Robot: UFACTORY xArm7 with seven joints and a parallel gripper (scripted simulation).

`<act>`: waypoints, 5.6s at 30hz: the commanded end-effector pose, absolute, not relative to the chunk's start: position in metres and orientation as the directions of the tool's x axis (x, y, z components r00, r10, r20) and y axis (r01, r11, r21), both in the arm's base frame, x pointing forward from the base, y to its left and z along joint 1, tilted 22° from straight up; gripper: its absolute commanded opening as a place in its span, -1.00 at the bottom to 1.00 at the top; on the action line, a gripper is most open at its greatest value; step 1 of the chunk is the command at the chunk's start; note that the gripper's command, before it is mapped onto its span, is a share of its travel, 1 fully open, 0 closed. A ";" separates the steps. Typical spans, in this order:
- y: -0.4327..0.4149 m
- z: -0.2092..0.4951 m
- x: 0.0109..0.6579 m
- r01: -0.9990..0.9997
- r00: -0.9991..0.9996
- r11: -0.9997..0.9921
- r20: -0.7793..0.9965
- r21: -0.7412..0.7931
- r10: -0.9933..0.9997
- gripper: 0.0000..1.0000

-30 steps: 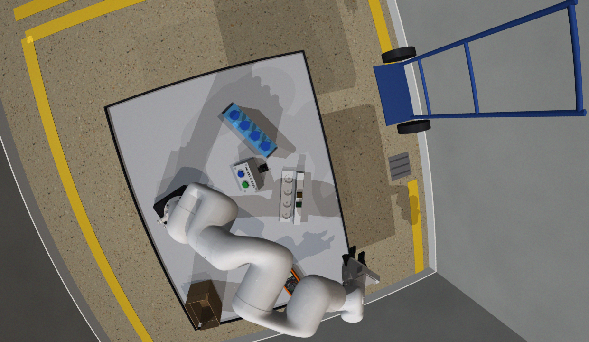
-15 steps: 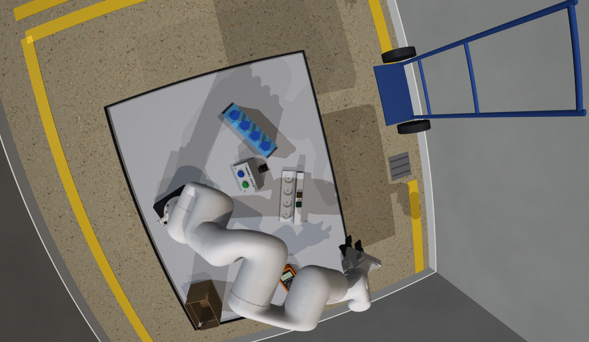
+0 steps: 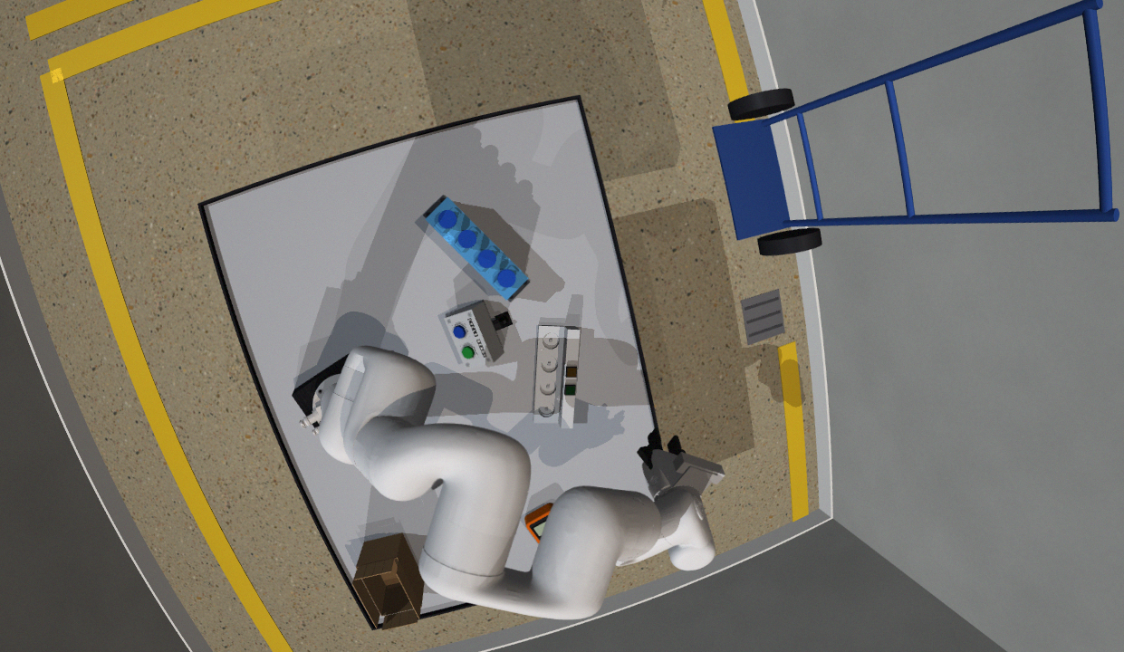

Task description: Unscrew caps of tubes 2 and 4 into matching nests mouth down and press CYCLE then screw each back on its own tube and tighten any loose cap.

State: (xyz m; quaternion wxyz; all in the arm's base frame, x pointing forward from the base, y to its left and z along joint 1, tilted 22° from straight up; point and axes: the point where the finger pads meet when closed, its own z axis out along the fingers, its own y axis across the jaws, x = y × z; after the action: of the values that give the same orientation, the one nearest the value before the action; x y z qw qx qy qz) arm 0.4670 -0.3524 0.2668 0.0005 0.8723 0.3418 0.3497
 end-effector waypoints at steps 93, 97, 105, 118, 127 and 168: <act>-0.068 0.233 0.358 0.938 -0.098 0.092 0.001 0.333 0.995 -0.08; -0.056 0.229 0.352 0.934 -0.125 0.123 -0.013 0.337 0.992 -0.08; -0.035 0.220 0.342 0.910 -0.214 0.219 -0.054 0.351 0.975 -0.08; -0.012 0.212 0.332 0.875 -0.304 0.316 -0.093 0.366 0.948 -0.08; -0.012 0.212 0.332 0.875 -0.304 0.316 -0.093 0.366 0.948 -0.08; 0.170 0.211 0.315 0.834 0.404 -0.447 0.194 0.323 0.894 -0.08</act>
State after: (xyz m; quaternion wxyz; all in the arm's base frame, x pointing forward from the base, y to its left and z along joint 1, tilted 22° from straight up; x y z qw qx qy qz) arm 0.3139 0.1531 0.2096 0.0853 0.8318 0.5211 0.1712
